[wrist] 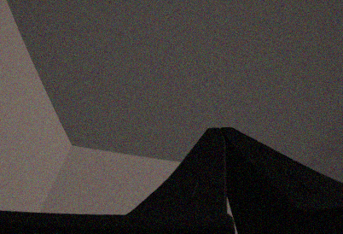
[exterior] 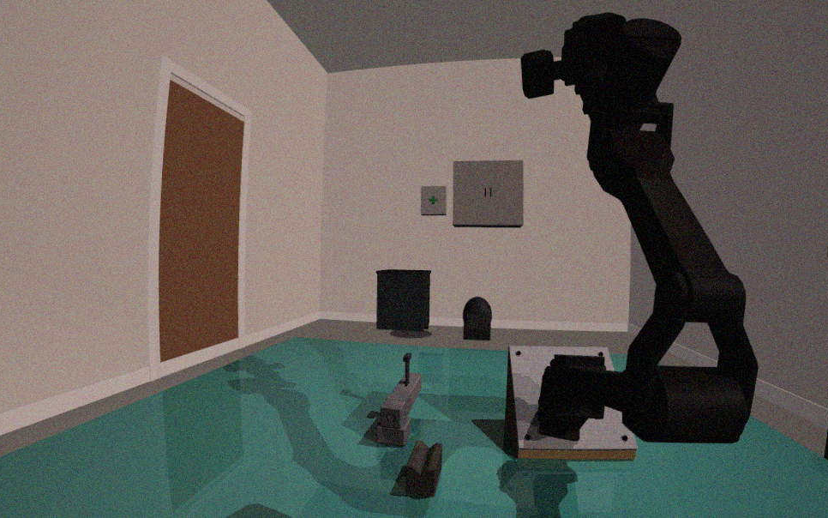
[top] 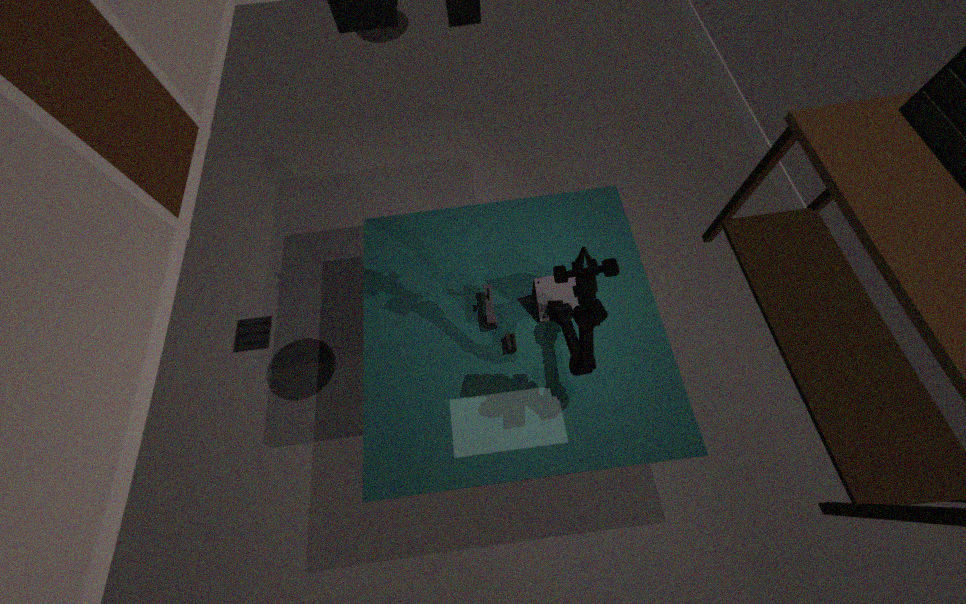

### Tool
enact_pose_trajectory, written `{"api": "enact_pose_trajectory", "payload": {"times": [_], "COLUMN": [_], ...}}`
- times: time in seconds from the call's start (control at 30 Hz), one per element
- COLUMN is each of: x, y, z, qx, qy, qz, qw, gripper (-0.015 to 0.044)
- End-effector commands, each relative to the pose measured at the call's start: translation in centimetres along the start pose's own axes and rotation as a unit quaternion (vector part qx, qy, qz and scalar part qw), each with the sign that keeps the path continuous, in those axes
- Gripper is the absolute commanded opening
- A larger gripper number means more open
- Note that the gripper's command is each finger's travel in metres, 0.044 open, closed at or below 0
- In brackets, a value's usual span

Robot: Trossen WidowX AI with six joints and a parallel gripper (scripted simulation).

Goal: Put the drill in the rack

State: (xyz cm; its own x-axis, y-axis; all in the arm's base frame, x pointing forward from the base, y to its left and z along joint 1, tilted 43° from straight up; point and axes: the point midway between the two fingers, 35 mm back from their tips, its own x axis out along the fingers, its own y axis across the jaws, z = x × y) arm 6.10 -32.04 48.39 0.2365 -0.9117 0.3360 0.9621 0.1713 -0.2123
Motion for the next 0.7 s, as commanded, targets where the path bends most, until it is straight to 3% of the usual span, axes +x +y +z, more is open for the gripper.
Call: {"api": "enact_pose_trajectory", "payload": {"times": [0.0, 0.33, 0.5, 0.67], "x": [1.9, 2.6, 1.1, -2.4], "y": [4.1, 15.0, 20.0, 25.4], "z": [-4.1, -13.6, -17.5, -22.6], "qx": [-0.005, -0.014, -0.022, -0.048], "qy": [0.07, 0.224, 0.29, 0.381], "qz": [0.071, 0.24, 0.317, 0.419], "qw": [0.995, 0.944, 0.903, 0.823], "gripper": [0.0, 0.0, 0.0, 0.0]}}
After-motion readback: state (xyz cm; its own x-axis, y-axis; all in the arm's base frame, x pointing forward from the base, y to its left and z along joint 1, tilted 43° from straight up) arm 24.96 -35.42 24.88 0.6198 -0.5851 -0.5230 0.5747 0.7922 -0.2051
